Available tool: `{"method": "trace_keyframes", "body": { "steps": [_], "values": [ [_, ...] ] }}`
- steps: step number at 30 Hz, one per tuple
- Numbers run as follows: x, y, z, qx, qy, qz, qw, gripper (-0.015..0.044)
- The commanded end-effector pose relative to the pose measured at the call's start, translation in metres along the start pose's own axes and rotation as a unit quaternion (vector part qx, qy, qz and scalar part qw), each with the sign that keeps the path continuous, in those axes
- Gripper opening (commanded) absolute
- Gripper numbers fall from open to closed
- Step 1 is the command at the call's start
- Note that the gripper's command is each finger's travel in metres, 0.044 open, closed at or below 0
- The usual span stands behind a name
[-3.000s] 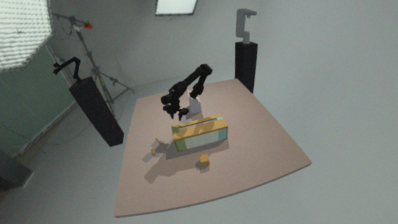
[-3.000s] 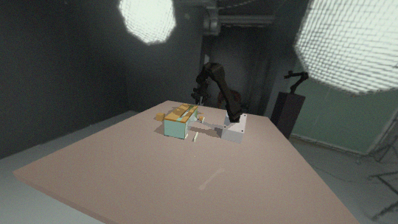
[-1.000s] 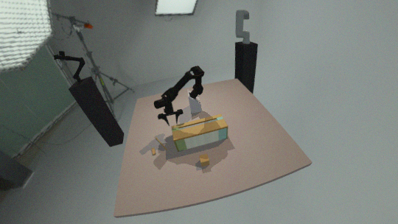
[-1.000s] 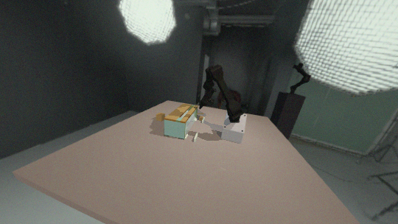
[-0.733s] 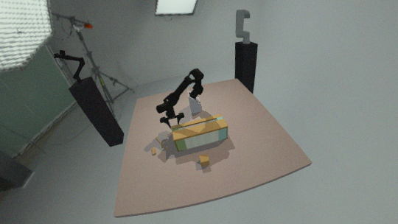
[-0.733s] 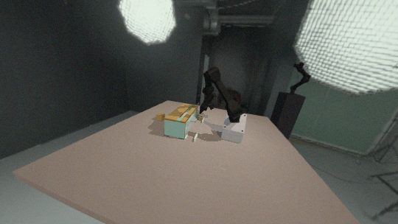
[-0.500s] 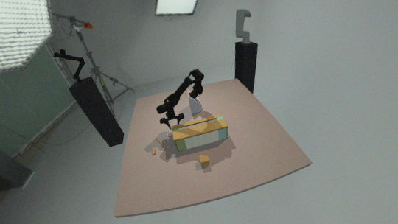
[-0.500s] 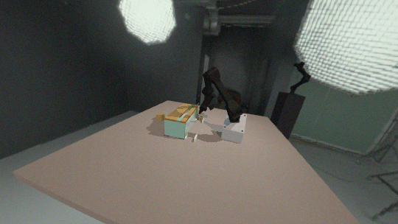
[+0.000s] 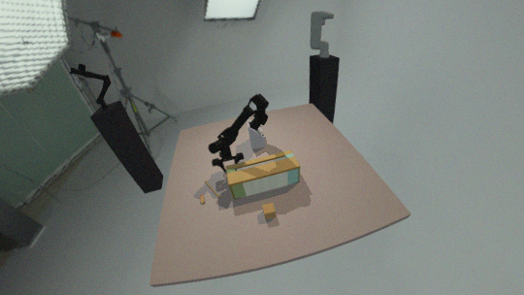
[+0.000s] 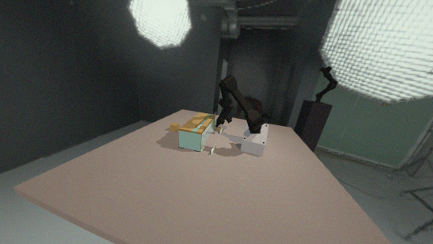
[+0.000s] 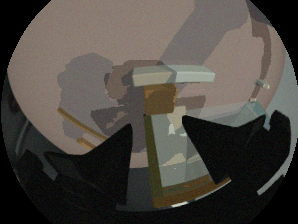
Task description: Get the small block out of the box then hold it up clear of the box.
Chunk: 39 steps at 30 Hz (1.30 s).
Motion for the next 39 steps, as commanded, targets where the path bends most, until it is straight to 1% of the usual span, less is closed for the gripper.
{"method": "trace_keyframes", "body": {
  "steps": [1, 18, 26, 29, 31, 39],
  "values": [
    [0.009, -0.001, 0.008, 0.009, -0.003, -0.004, 1.0, 0.0285],
    [0.029, -0.005, 0.018, 0.009, -0.002, -0.006, 1.0, 0.0285],
    [0.029, -0.005, 0.018, 0.009, -0.002, -0.006, 1.0, 0.0075],
    [0.029, -0.005, 0.018, 0.009, -0.002, -0.006, 1.0, 0.0055],
    [0.027, -0.003, 0.015, -0.003, -0.003, 0.0, 1.0, 0.0003],
    [-0.011, -0.003, -0.004, 0.0, -0.002, -0.001, 1.0, 0.0]
  ]
}}
Point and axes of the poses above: the point midway between the two fingers, 35 mm back from their tips, its own x axis out along the fingers, its own y axis across the jaws, z = x × y, the point moved 7 cm from there along -x, back along the fingers, and after that the axes turned 4 degrees about x, right-handed, at the moved point
